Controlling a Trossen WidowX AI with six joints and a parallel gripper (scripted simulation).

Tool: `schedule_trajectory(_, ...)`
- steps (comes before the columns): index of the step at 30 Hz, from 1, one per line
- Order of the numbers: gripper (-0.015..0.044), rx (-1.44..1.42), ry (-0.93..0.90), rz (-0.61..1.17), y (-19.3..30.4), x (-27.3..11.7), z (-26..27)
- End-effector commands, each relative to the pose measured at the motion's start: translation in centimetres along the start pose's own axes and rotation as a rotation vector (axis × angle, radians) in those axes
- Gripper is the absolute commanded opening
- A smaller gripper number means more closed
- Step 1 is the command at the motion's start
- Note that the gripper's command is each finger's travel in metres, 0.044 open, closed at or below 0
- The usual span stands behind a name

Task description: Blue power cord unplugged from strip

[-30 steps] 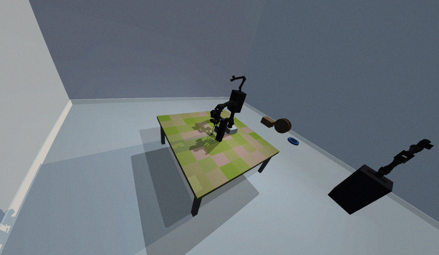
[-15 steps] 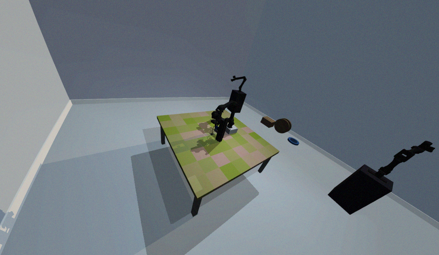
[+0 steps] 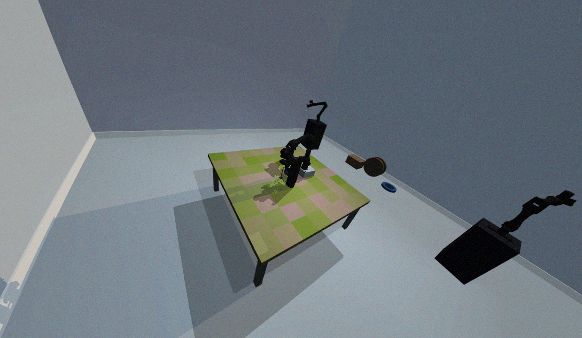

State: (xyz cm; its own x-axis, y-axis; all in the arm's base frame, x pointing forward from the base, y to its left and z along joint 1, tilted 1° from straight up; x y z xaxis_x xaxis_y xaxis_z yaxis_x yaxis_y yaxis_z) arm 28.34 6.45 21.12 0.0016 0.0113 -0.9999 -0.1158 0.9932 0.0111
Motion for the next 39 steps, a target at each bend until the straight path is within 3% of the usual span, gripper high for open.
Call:
schedule_trajectory(1, 0.0035, -0.002, -0.002, 0.001, 0.0, 0.0, 0.0)
schedule_trajectory(7, 0.0, -0.002, -0.002, 0.001, 0.0, 0.0, 0.0)
schedule_trajectory(39, 0.0, 0.001, -0.003, -0.005, -4.8, -0.2, 0.8)
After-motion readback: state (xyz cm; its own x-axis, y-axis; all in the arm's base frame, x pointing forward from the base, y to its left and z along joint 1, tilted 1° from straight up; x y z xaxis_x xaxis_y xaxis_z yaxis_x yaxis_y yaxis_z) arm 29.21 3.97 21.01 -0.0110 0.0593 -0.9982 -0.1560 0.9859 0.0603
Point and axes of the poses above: the point midway between the two fingers, 35 mm back from their tips, its own x axis out along the fingers, its own z axis across the jaws, y = z × x, the point moved 10 cm from there along -x, back along the fingers, and after that the axes turned 9 degrees about x, right-handed, at the moved point
